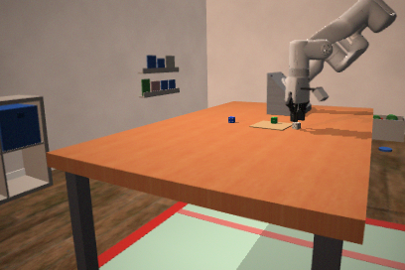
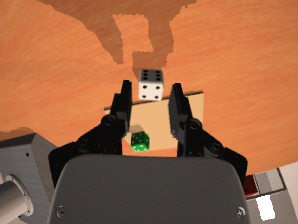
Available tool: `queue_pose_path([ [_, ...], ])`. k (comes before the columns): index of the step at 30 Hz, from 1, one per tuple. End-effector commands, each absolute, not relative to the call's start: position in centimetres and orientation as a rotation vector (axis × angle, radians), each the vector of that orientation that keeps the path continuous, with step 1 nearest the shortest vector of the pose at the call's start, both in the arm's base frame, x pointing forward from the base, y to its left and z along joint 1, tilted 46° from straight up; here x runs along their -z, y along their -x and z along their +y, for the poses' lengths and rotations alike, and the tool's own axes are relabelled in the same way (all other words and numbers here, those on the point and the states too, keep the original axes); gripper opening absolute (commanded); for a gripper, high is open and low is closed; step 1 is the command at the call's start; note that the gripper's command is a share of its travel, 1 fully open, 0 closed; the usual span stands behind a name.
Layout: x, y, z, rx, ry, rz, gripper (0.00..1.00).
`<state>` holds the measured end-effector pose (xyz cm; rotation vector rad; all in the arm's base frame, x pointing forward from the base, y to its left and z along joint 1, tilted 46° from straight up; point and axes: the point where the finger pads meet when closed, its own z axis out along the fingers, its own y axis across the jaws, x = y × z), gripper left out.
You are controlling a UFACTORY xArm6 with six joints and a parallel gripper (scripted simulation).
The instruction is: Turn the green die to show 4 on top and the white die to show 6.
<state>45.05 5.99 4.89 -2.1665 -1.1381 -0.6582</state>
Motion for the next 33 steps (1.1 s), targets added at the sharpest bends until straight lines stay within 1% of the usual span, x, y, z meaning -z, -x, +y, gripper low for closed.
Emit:
queue_pose_path([
  [1,-5.0,-45.1,5.9,0.661,2.168,-1.138,0.42],
  [33,-3.4,-45.5,7.5,0.661,2.168,-1.138,0.42],
])
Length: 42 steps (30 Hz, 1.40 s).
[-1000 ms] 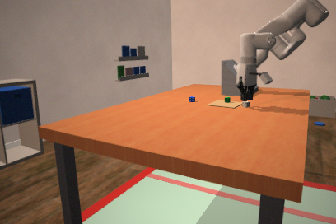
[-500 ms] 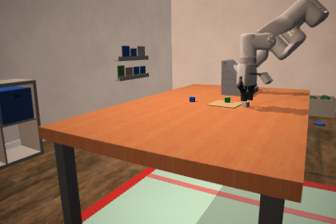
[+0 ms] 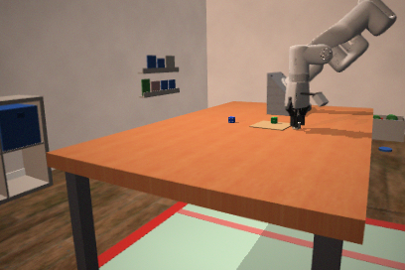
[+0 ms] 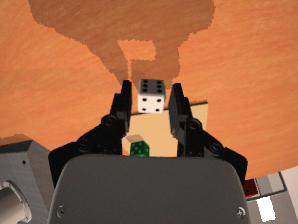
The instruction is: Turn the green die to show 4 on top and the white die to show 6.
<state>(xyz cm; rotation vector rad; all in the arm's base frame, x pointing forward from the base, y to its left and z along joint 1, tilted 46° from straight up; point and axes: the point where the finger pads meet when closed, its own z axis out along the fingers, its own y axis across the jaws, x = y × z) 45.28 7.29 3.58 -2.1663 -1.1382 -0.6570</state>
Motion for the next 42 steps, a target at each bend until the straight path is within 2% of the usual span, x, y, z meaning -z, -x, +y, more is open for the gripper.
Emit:
queue_pose_path([
  [1,-3.29,-45.51,7.58,0.661,2.168,-1.138,0.42],
  [42,-2.97,-45.58,7.9,0.661,2.168,-1.138,0.42],
])
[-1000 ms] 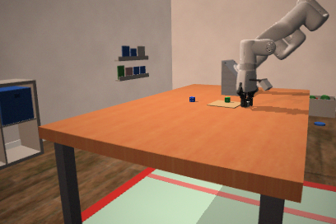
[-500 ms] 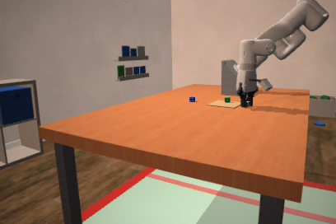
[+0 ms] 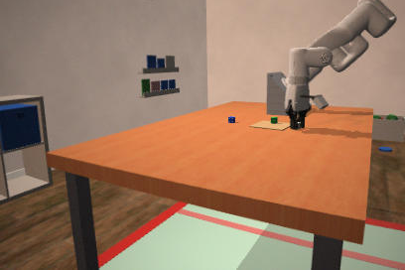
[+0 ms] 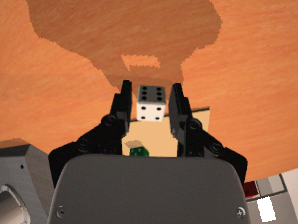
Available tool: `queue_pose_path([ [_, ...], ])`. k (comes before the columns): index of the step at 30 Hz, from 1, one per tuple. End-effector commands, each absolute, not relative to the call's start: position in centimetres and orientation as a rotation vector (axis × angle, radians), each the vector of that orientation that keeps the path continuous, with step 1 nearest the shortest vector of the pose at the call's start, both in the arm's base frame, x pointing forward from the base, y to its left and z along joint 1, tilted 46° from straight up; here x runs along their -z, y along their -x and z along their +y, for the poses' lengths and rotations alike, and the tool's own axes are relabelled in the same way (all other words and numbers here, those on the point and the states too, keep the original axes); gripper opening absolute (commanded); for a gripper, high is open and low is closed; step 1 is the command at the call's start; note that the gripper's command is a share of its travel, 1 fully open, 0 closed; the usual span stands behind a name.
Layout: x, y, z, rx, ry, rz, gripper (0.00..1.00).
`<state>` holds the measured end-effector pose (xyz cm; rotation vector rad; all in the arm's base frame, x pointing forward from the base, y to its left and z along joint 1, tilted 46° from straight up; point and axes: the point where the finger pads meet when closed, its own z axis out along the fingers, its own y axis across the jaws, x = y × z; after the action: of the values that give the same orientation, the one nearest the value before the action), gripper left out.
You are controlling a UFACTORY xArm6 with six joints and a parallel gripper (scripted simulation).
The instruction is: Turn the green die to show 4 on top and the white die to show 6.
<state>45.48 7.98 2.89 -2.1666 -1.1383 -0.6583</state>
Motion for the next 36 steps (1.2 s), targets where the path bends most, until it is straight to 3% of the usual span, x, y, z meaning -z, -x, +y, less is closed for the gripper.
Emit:
queue_pose_path([
  [1,-2.97,-45.58,7.9,0.661,2.168,-1.138,0.42],
  [2,-2.97,-45.58,7.9,0.661,2.168,-1.138,0.42],
  [3,-2.97,-45.58,7.9,0.661,2.168,-1.138,0.21],
  [36,-2.97,-45.58,7.9,0.661,2.168,-1.138,0.21],
])
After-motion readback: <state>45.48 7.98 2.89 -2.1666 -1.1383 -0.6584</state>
